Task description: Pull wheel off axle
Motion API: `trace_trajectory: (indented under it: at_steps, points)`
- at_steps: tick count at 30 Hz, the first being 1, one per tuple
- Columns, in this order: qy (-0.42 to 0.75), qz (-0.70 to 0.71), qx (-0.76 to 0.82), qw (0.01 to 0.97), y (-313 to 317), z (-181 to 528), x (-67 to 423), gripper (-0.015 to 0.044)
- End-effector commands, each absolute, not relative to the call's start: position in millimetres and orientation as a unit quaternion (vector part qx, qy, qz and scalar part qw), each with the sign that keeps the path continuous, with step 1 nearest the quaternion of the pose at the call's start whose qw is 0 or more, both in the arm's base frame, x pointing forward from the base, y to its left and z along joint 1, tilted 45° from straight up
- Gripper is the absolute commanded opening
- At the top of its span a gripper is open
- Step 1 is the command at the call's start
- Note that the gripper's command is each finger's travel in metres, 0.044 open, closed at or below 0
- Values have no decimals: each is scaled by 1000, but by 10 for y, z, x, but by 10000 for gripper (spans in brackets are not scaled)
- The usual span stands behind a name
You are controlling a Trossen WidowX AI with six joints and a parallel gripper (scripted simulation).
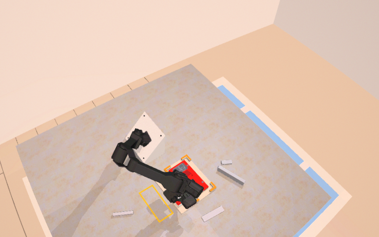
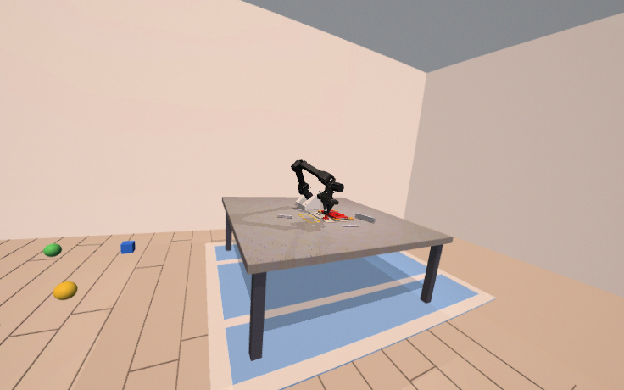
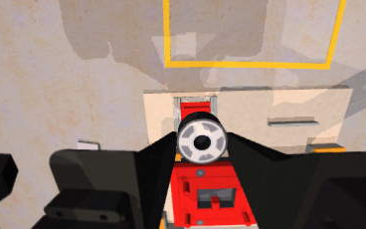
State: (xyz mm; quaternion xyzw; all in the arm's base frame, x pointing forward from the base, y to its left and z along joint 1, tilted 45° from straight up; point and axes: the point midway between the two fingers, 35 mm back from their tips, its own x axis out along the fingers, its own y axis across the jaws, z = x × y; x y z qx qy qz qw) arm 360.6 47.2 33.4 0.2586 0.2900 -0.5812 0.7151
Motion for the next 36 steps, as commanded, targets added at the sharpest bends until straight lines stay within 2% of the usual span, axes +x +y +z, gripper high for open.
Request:
trace_trajectory:
  at_steps: [1,36]
  points:
    - [290,-578,262,717,516,363,3604,0]
    - [290,-577,261,717,623,474,3577,0]
